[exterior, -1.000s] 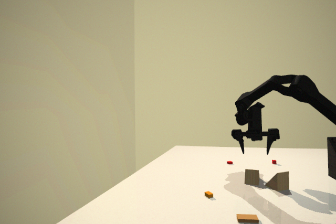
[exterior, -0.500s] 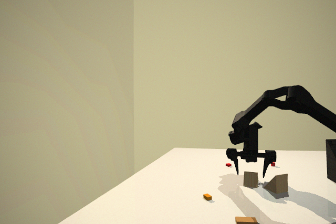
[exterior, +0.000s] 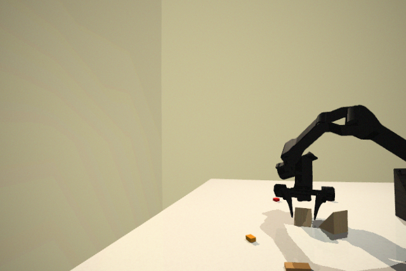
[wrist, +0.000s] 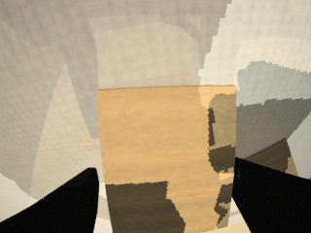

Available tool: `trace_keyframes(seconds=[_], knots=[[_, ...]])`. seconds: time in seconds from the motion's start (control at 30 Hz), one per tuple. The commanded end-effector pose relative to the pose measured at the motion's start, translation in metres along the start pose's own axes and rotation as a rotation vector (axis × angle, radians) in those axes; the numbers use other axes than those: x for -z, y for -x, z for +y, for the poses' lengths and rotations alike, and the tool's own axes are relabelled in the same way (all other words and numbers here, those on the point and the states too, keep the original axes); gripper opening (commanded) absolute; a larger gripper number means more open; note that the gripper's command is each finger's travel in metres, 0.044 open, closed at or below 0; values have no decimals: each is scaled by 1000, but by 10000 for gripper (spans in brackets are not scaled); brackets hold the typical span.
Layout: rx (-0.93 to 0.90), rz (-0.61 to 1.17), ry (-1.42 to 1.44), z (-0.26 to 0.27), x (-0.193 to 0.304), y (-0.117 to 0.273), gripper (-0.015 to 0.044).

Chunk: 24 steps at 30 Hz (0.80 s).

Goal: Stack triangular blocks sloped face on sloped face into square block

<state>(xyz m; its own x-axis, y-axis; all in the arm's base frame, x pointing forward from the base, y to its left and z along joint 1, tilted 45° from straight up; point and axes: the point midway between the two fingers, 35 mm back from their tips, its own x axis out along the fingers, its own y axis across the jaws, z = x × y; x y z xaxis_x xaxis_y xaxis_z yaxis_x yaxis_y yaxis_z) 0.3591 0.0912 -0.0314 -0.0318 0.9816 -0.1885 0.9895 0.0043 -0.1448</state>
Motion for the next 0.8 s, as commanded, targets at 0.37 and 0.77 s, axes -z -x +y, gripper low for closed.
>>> trace_keyframes(seconds=[0.37,0.77], knots=[[0,-1,-1,0,0,1,78],[-43,-28,-62,3,31,45,0]])
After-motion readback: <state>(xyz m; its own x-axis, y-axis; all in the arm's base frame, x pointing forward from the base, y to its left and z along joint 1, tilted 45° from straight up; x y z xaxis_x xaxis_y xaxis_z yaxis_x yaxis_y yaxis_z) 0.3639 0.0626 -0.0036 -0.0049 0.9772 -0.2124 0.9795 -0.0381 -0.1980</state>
